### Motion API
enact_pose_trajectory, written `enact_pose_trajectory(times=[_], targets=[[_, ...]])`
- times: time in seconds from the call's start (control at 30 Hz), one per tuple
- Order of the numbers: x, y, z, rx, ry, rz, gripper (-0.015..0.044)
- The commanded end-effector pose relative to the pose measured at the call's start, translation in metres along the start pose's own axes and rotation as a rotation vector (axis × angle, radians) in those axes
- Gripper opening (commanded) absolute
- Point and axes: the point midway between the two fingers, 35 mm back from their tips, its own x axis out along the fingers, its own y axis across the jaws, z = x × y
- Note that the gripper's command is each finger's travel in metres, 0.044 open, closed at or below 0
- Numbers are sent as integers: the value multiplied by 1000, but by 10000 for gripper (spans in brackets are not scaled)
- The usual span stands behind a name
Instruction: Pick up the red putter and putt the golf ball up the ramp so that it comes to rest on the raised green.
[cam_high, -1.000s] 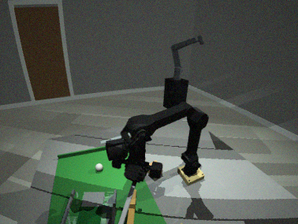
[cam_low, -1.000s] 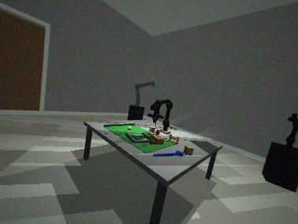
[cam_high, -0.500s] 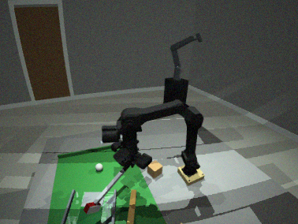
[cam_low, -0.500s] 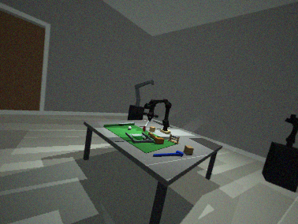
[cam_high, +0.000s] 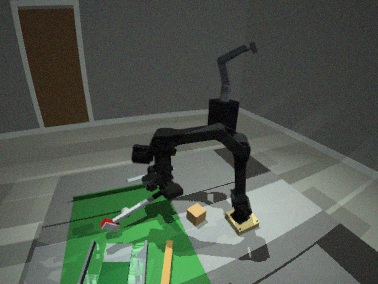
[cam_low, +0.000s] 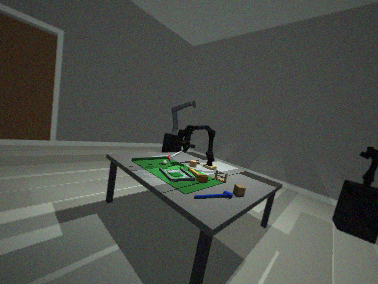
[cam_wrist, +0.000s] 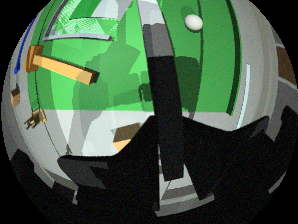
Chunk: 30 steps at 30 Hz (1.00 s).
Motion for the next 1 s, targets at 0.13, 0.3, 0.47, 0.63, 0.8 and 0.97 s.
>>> enact_pose_trajectory(times=[0.13,0.3,0.47,0.63,0.8,0.97], targets=[[2,-34,-20,184,-6,4,0],[4,-56,-38,308,-6,4,0],[5,-76,-58,432,-6,5,0],[6,-82,-65,468,-6,6,0],[18,-82,-64,468,-6,6,0],[37,-82,-64,468,-6,6,0]])
